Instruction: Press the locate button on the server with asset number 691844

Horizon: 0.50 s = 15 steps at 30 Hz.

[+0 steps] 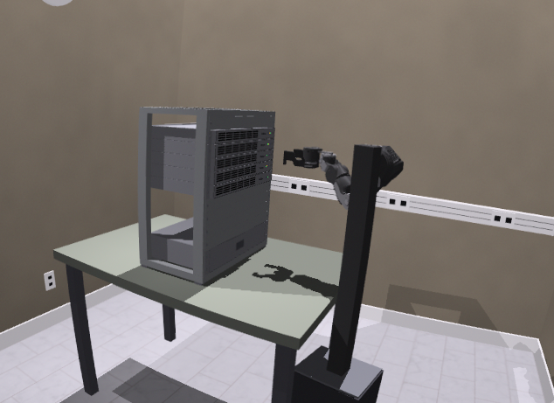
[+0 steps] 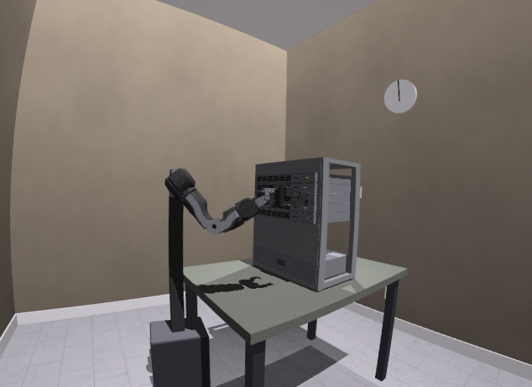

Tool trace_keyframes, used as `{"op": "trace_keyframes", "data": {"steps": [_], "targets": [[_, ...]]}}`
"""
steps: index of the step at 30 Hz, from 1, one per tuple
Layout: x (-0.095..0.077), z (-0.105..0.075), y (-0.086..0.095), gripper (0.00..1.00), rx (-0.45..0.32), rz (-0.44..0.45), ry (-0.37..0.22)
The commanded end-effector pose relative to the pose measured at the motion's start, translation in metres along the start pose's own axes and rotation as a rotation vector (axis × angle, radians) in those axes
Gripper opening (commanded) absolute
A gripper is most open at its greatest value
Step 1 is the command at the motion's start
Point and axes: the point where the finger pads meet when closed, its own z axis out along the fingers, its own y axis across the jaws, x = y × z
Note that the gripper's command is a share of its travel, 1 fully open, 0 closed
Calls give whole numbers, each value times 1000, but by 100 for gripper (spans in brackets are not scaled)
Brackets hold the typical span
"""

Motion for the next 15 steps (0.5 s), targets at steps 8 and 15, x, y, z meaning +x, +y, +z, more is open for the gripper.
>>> {"op": "trace_keyframes", "data": {"steps": [8, 15], "targets": [[2, -2, -1, 60, 7, 3, -1], [14, -2, -1, 60, 7, 3, -1]]}}
